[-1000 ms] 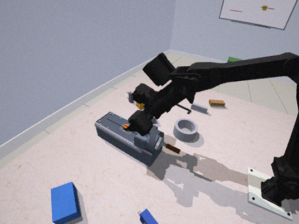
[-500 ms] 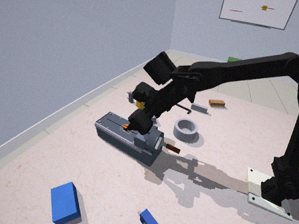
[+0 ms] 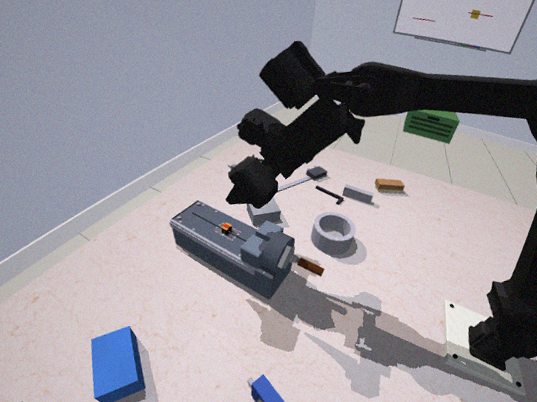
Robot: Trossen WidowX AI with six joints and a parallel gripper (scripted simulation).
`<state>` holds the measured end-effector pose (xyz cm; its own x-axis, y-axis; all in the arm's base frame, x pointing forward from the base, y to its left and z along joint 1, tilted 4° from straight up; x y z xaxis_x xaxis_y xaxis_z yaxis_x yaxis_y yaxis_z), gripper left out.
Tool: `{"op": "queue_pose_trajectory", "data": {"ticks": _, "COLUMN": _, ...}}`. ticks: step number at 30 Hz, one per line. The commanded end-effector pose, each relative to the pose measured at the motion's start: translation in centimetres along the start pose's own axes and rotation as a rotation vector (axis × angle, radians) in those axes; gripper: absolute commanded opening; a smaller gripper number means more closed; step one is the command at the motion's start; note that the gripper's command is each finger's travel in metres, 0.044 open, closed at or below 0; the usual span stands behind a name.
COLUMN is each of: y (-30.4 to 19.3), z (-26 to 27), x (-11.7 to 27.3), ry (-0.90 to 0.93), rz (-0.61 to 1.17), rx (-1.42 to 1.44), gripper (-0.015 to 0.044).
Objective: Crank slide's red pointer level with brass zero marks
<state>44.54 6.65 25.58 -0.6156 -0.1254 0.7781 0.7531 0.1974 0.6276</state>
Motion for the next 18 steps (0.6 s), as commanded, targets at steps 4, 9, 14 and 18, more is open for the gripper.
{"op": "queue_pose_trajectory", "data": {"ticks": 4, "y": -0.8, "z": 0.5, "x": 1.5, "ry": -0.025, "rz": -0.002, "rx": -0.01, "gripper": 0.044}}
{"op": "queue_pose_trajectory", "data": {"ticks": 9, "y": -2.3, "z": 1.2, "x": 3.1, "ry": -0.055, "rz": -0.011, "rx": -0.019, "gripper": 0.044}}
{"op": "queue_pose_trajectory", "data": {"ticks": 14, "y": -4.1, "z": 1.9, "x": 4.6, "ry": -0.085, "rz": -0.022, "rx": -0.028, "gripper": 0.044}}
{"op": "queue_pose_trajectory", "data": {"ticks": 18, "y": -5.6, "z": 2.3, "x": 5.7, "ry": -0.109, "rz": -0.032, "rx": -0.036, "gripper": 0.044}}
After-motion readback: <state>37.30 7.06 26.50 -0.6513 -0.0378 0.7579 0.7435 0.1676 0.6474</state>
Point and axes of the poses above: the point midway between the two fingers, 35 mm back from their tips, its own x axis back along the fingers, its own z axis across the jaws, y = z × x, the point moved 7 cm from there along x, back along the fingers, and after that the axes turned 6 degrees about x, right-handed, at the moved point
